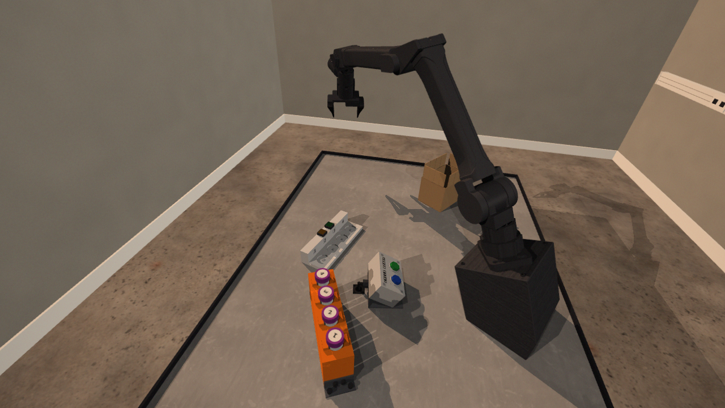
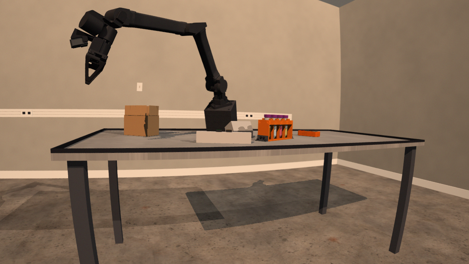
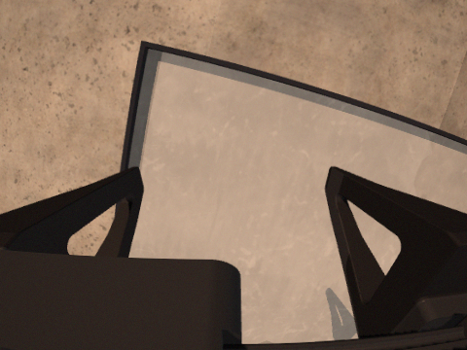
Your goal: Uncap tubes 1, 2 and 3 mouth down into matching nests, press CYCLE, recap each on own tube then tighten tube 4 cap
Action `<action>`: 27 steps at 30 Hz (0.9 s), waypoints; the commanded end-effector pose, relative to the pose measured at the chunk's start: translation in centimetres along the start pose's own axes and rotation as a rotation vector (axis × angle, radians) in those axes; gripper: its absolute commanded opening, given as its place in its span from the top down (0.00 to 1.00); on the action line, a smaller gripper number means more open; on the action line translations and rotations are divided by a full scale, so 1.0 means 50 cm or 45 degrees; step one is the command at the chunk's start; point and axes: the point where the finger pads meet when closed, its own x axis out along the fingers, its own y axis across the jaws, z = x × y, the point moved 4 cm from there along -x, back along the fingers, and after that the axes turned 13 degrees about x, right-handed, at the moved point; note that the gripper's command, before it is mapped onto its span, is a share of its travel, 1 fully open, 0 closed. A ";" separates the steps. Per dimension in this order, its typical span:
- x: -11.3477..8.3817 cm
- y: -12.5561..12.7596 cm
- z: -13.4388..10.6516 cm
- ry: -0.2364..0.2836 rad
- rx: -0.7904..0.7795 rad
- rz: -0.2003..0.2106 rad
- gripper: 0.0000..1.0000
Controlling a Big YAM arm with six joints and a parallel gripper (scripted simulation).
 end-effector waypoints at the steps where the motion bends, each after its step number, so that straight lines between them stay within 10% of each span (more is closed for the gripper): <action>1: -0.018 0.004 0.008 -0.017 0.001 0.012 0.00; 17: -0.018 0.004 0.008 -0.017 0.001 0.012 0.00; 18: -0.037 0.017 0.024 -0.045 0.001 0.035 0.51; 27: -0.037 0.017 0.024 -0.045 0.001 0.035 0.51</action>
